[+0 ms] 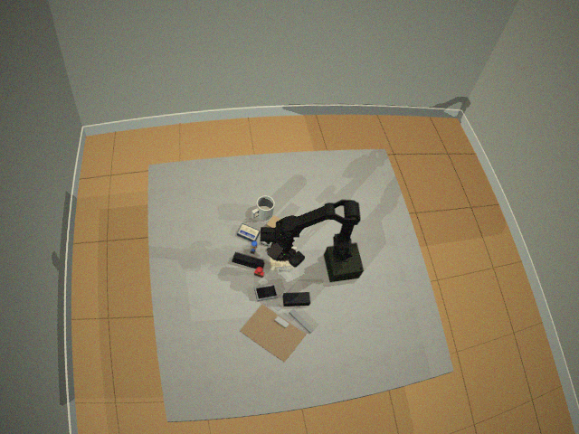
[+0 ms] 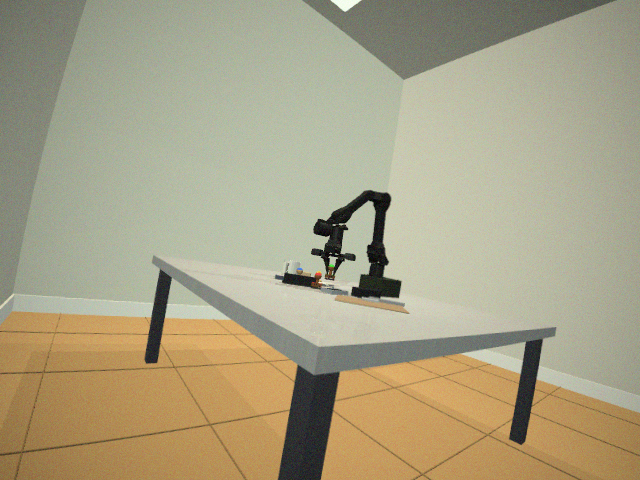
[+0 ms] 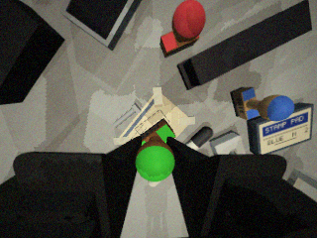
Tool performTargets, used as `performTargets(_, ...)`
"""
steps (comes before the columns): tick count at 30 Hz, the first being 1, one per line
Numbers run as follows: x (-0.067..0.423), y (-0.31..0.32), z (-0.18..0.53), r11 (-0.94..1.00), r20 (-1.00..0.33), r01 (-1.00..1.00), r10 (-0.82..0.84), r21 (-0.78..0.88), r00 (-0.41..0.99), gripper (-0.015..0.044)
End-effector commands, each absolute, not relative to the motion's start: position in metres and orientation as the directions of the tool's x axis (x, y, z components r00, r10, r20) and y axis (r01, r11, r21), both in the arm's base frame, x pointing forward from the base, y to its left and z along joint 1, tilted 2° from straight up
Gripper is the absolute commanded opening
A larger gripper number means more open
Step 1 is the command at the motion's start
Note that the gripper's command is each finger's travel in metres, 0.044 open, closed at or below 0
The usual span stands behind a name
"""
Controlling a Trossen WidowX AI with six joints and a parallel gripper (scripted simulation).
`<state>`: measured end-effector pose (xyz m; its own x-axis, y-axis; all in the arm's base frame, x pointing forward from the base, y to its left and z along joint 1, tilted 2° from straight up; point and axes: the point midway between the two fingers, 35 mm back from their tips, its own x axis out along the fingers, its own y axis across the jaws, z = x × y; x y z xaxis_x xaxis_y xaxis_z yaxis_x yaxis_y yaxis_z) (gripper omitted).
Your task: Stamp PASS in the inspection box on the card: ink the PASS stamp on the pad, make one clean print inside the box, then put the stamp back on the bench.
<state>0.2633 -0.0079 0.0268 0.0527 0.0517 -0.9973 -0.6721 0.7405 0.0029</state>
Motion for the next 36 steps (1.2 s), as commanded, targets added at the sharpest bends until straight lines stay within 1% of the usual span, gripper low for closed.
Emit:
performTargets(1,0.262,-0.007,0.023,0.737,-0.997,-0.676,0.056,0.008,0.049,0.0)
performTargets(36,0.262,-0.007,0.0,0.736,-0.997,-0.677,0.061,0.01,0.052,0.0)
